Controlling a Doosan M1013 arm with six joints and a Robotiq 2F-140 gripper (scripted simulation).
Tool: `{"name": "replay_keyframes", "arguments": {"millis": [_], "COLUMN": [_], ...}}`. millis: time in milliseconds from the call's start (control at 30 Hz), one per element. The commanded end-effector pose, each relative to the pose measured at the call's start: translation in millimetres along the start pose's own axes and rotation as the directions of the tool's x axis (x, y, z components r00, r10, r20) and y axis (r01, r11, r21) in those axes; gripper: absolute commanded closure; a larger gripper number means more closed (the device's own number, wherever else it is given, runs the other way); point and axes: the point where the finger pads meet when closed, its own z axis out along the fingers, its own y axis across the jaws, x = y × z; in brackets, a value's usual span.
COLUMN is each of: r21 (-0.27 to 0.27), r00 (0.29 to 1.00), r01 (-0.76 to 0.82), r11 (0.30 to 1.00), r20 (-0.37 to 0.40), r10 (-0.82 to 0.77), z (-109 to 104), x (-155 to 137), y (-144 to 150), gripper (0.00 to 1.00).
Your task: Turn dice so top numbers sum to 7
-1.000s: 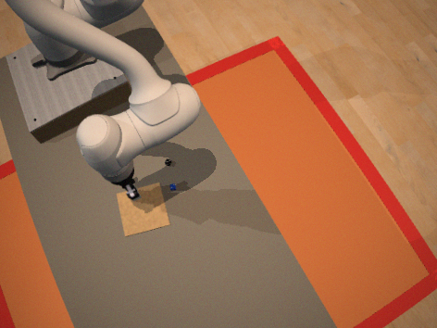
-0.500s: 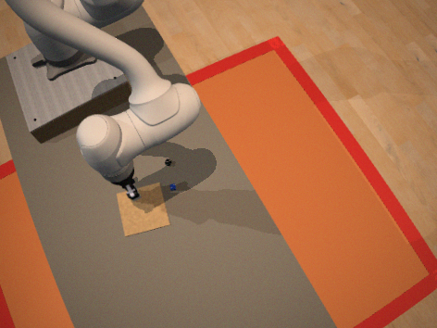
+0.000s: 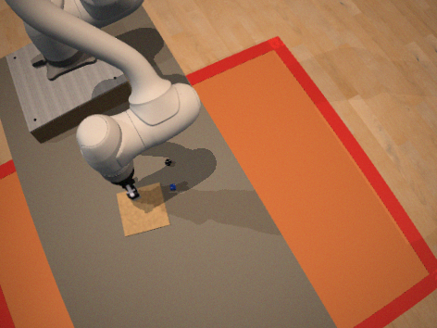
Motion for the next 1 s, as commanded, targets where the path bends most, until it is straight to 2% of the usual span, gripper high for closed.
{"name": "replay_keyframes", "arguments": {"millis": [0, 967], "r21": [0.0, 0.0], "r00": [1.0, 1.0], "r01": [0.0, 0.0], "r11": [1.0, 1.0], "r20": [0.0, 0.0], "r10": [0.0, 0.0], "z": [-0.1, 3.8], "x": [0.1, 0.1], "y": [0.0, 0.0], "gripper": [0.93, 0.93]}}
